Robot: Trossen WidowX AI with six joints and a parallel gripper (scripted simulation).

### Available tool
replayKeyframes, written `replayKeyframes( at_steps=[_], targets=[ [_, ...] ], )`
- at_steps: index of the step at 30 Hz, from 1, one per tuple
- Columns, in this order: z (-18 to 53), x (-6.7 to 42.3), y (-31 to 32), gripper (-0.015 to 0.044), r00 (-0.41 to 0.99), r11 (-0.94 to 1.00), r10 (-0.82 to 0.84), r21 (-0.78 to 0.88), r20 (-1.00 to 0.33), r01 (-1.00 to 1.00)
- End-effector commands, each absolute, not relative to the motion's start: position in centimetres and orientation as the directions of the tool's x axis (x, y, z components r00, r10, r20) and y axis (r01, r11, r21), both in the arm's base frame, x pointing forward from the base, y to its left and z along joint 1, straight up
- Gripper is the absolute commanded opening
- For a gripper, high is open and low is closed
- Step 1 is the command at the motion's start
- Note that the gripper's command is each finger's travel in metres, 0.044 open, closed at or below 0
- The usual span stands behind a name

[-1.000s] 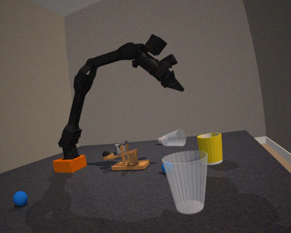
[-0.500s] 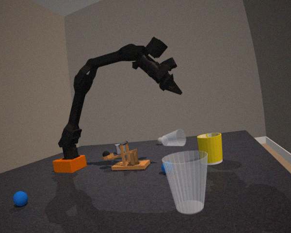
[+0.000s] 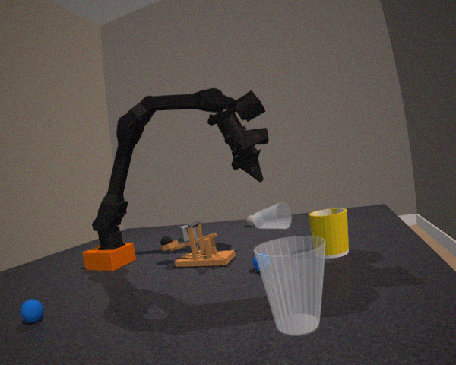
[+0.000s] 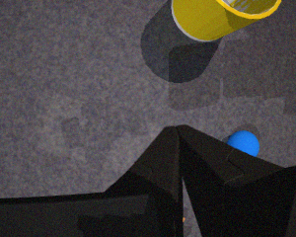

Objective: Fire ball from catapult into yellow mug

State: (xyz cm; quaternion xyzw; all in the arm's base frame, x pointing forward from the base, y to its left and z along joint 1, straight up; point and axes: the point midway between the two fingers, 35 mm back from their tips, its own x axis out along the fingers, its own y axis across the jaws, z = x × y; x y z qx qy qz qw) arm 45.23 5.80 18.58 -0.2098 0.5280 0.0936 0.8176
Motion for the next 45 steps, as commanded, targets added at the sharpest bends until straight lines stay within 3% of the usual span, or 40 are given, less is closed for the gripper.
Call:
replayKeyframes(
  at_steps=[1,24,45],
  targets=[
    [16.9,42.8,6.8,0.0000,0.351,0.846,-0.109,-0.272,-0.930,-0.459],
    [11.4,30.0,9.0,0.0000,0.054,0.441,-0.415,-0.252,-0.908,-0.861],
    [10.7,20.9,6.9,0.0000,0.009,0.012,-0.698,-0.025,-0.716,-1.000]
  ],
)
